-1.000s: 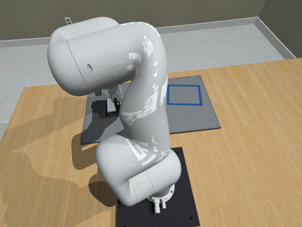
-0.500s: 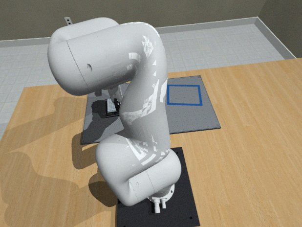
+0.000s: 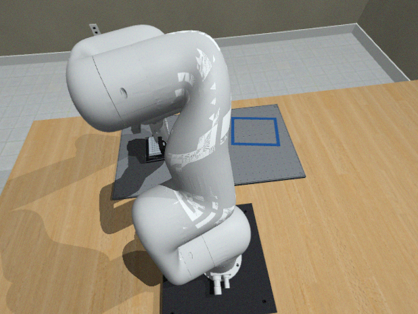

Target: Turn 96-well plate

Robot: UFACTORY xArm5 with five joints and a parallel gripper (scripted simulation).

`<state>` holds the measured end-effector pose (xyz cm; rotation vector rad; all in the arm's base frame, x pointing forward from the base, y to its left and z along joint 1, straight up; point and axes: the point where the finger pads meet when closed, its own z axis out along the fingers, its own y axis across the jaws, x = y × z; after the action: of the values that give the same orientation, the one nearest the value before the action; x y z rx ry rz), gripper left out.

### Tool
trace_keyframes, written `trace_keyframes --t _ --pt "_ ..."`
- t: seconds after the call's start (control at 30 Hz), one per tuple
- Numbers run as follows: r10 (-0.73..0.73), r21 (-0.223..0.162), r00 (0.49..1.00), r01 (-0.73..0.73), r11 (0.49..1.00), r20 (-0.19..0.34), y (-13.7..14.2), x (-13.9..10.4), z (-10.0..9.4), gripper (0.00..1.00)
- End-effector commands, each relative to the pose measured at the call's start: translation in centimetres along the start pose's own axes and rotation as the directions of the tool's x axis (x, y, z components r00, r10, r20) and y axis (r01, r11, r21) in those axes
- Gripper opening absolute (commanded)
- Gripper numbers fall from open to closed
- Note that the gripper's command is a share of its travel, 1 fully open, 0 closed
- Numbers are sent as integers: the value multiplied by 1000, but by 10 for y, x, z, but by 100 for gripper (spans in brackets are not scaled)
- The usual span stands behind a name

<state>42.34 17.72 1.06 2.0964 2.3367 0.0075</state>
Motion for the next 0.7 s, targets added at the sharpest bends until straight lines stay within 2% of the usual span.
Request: trace_keyframes --t 0.0,0.67 --pt "0 -3 1000 0 1000 -4 1 0 -1 0" --pt "0 -3 1000 0 1000 -4 1 0 2 0"
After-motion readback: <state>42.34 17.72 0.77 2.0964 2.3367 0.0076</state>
